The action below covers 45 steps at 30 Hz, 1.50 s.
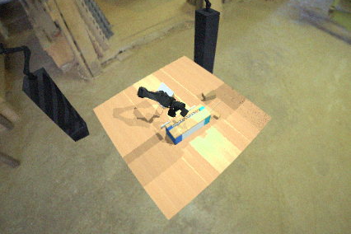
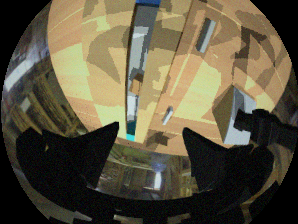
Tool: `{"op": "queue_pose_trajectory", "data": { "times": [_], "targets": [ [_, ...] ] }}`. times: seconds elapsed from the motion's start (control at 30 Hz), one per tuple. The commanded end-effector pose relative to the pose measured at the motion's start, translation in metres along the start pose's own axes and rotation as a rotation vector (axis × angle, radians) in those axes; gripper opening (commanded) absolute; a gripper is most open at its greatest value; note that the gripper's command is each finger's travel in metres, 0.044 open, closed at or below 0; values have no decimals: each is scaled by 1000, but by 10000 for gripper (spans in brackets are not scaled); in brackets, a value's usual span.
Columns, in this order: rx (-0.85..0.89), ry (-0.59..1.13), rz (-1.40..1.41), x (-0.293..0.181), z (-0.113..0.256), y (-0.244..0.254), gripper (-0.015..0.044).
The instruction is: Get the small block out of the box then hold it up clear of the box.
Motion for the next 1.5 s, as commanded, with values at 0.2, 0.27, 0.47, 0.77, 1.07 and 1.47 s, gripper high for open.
{"op": "queue_pose_trajectory", "data": {
  "times": [0.2,0.27,0.47,0.77,1.07,1.47],
  "targets": [
    [-94,-92,-145,16,-18,-5,400],
    [-94,-92,-145,17,-19,-5,400],
    [-93,-92,-145,20,-24,-7,400],
    [-93,-92,-145,27,-37,-10,400],
    [-93,-92,-145,34,-49,-14,400],
    [-93,-93,-145,43,-65,-21,400]
  ]
}}
Point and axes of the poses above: the point midway between the two fingers, 35 mm back from their tips, its own z axis back along the fingers, its own y axis across the jaws, x = y × z, the point moved 8 cm from there along z, back along the fingers, and after that the axes turned 15 degrees about z, right-handed, at the moved point
